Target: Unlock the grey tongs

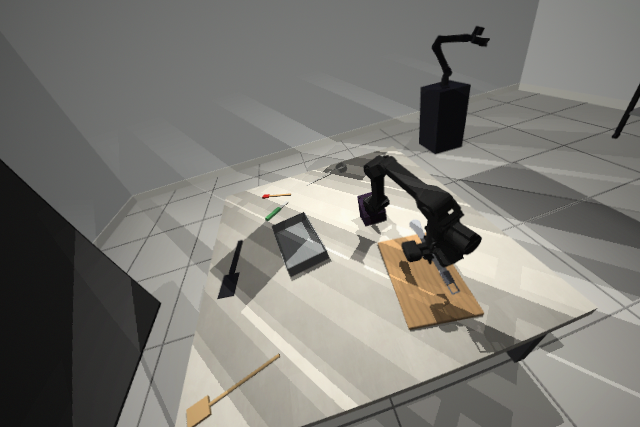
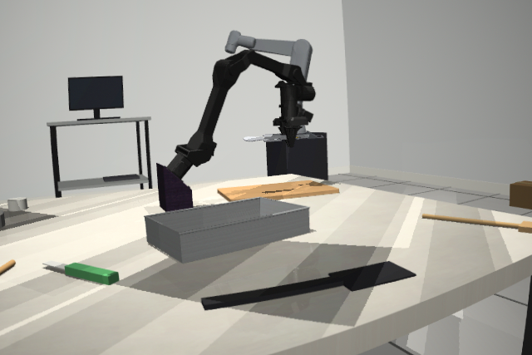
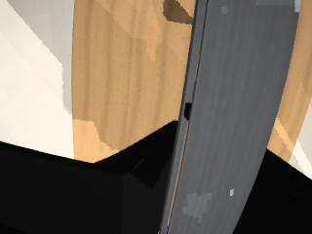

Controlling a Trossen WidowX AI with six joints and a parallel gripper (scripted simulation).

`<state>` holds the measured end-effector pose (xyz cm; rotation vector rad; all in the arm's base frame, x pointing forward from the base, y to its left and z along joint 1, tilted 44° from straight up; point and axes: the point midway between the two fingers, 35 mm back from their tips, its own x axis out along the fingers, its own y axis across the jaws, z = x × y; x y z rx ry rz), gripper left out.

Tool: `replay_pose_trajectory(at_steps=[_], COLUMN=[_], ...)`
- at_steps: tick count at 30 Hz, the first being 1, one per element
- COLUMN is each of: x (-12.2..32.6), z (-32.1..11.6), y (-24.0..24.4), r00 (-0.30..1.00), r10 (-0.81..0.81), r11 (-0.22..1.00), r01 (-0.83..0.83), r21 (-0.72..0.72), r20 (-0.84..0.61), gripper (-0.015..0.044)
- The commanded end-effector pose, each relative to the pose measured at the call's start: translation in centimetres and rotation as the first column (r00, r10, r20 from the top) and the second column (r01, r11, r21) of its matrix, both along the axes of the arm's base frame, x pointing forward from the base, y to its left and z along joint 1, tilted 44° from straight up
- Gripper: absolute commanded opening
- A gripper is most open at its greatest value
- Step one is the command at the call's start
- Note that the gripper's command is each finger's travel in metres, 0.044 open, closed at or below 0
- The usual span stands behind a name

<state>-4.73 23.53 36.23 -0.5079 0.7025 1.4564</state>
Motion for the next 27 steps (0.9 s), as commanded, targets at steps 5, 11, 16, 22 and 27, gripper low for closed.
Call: replay_pose_trajectory(at_steps=[5, 11, 16, 22, 27], x=[-0.3, -0.7, -1.1, -1.4, -1.5], z=[0.6, 1.0, 1.3, 1.6, 1.8], y=[0.2, 0.5, 0.6, 0.5, 0.2], r00=[0.999, 0.996, 0.993, 0.99, 0.989], r10=[0.028, 0.043, 0.045, 0.037, 0.024], r11=[0.991, 0.969, 0.941, 0.9, 0.86], r01=[-0.034, -0.062, -0.079, -0.092, -0.095], r21=[0.127, 0.239, 0.328, 0.426, 0.502], r20=[0.043, 0.084, 0.111, 0.135, 0.146], gripper=[-0.015, -0.015, -0.015, -0.015, -0.015])
